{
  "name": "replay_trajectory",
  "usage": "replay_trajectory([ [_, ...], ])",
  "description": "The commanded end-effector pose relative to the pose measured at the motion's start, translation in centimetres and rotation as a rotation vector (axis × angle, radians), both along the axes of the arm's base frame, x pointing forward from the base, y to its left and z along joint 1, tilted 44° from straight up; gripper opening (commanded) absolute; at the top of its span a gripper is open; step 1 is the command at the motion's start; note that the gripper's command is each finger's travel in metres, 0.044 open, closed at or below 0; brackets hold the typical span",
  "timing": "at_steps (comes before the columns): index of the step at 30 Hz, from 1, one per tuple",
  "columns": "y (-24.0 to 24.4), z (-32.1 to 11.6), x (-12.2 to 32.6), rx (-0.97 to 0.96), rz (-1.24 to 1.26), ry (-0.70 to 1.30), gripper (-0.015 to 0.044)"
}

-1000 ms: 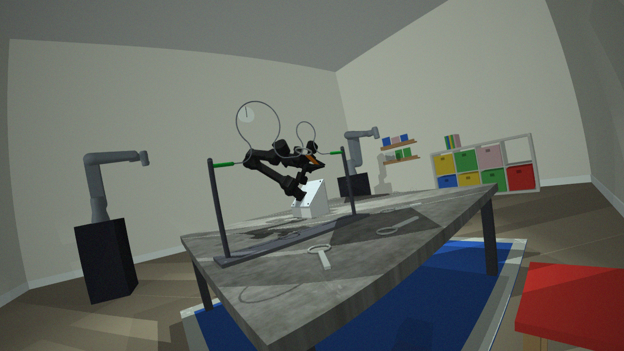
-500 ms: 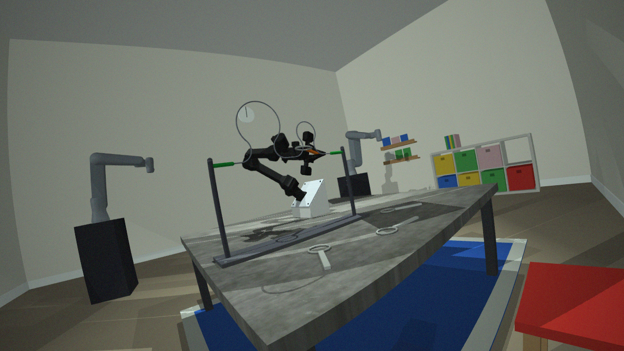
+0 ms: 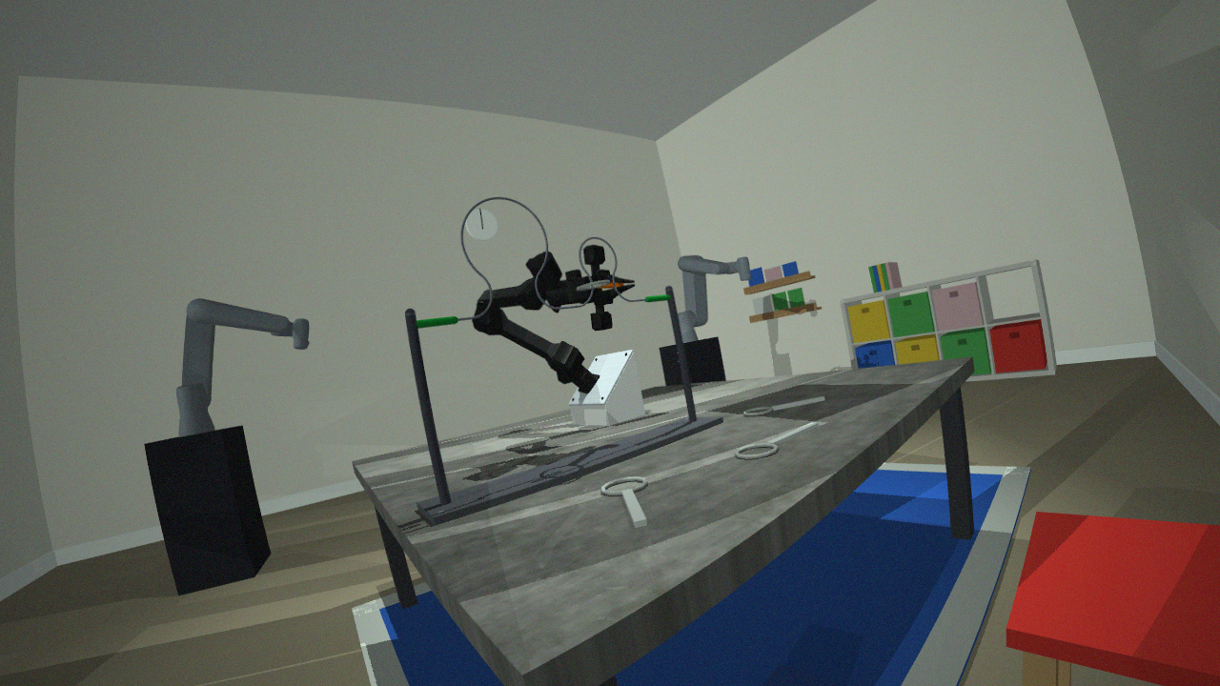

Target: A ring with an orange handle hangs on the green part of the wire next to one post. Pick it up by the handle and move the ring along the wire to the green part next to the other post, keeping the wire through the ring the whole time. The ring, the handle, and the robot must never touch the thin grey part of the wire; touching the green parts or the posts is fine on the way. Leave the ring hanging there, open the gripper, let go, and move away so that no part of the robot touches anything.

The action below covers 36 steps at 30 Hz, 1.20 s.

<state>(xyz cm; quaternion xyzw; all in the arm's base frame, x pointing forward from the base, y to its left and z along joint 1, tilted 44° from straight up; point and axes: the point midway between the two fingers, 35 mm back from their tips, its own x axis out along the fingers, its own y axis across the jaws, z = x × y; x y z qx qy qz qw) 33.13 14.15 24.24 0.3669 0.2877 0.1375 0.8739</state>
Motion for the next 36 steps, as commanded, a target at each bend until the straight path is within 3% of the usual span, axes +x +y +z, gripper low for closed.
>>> replay_trajectory([
  [1, 0.6, 1.1, -0.1, 0.045, 0.009, -0.006, -0.015],
  [36, 2.6, 4.6, -0.5, 0.281, 0.012, 0.042, -0.015],
])
